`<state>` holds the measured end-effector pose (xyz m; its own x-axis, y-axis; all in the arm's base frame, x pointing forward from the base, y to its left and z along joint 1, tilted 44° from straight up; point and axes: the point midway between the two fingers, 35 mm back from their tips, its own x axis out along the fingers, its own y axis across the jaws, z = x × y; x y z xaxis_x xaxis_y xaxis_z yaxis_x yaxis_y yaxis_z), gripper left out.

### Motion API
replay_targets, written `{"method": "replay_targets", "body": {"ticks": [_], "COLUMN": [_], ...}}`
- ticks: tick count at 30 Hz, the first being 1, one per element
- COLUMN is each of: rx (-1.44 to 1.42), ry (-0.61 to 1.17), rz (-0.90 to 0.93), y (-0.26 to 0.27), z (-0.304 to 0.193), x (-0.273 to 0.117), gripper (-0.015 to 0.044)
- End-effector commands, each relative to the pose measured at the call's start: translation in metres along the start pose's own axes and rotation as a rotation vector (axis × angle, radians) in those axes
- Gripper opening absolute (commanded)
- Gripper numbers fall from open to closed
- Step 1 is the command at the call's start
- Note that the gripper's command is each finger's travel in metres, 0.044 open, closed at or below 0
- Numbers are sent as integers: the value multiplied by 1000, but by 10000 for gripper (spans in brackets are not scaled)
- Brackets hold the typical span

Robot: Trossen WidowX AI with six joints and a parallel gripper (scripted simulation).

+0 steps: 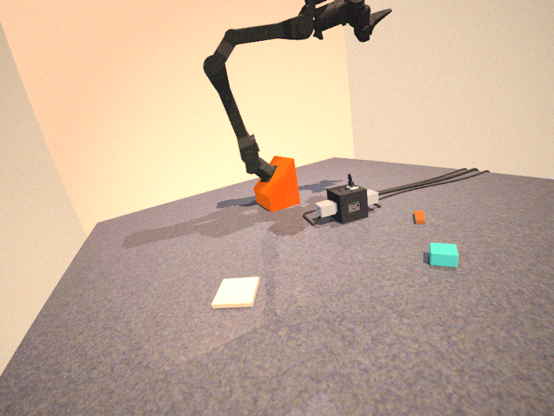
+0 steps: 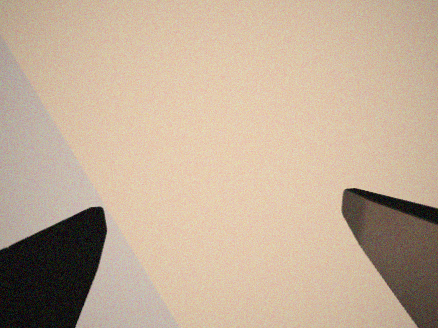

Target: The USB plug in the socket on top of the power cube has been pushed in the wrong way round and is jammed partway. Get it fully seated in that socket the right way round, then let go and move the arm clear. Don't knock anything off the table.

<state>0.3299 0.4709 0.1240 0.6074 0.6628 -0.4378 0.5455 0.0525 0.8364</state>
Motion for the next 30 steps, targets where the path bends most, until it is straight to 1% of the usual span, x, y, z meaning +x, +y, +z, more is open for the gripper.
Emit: {"method": "replay_targets", "body": {"ticks": [1, 4, 8, 12, 16, 21, 25, 26, 30], "rx": [91, 146, 211, 271, 317, 353, 359, 358, 358], "ry": [-228, -384, -597, -813, -1024, -1287, -1480, -1503, -1508], "rz": [-151, -250, -377, -506, -630, -790, -916, -932, -935], "y": [-29, -51, -78, -105, -128, -147, -151, -151, -149], "z": [73, 120, 178, 228, 269, 308, 330, 332, 334], "x": [5, -1, -22, -54, -93, -152, -201, -208, -211], "gripper": [440, 440, 440, 440, 440, 440, 440, 440, 440]}}
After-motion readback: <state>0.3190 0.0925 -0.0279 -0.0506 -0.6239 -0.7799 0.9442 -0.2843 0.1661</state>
